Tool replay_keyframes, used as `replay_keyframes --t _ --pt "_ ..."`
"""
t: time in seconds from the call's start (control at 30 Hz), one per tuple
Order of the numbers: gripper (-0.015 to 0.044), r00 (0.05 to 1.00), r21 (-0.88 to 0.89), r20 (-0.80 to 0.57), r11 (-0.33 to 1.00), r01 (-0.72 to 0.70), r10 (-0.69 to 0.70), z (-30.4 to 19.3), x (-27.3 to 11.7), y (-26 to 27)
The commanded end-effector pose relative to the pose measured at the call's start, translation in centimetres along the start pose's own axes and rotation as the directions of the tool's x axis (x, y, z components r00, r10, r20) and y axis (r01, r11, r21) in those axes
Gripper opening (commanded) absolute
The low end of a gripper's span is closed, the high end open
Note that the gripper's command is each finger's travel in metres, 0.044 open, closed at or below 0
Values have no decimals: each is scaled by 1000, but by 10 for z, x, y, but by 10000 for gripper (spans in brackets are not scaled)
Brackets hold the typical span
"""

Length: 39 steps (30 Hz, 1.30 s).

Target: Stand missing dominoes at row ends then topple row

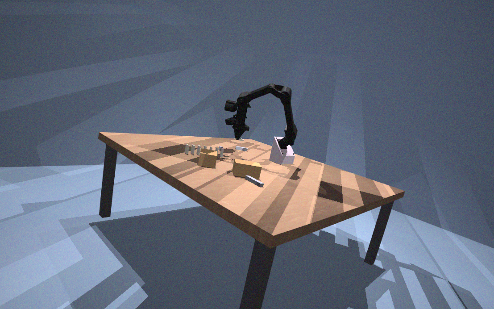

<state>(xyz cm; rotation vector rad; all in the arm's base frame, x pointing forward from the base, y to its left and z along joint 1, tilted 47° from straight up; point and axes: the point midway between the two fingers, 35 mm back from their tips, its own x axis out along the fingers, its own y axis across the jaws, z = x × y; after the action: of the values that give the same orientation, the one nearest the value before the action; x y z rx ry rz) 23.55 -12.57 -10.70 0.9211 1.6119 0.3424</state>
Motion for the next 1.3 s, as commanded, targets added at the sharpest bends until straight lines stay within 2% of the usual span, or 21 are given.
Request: replay_keyframes --t 0.0,0.07,0.23,0.33,0.43,0.53,0.63,1.03,1.27 --pt "107 1000 -6 5 1000 6 -6 1 -50 0" --pt "107 1000 -5 5 1000 7 -7 2 -66 0" --pt "107 1000 10 6 1000 7 -7 2 -68 0" --pt "107 1000 227 5 974 6 -7 -2 -68 0" --pt "107 1000 496 5 868 4 -7 -7 -68 0" --pt "107 1000 724 5 690 1 -7 -12 -68 0" --pt "107 1000 856 5 516 0 -7 -16 -68 0" --pt "107 1000 864 3 503 3 -11 -16 -67 0" --pt "107 986 861 -34 497 112 -163 -18 -51 -2"
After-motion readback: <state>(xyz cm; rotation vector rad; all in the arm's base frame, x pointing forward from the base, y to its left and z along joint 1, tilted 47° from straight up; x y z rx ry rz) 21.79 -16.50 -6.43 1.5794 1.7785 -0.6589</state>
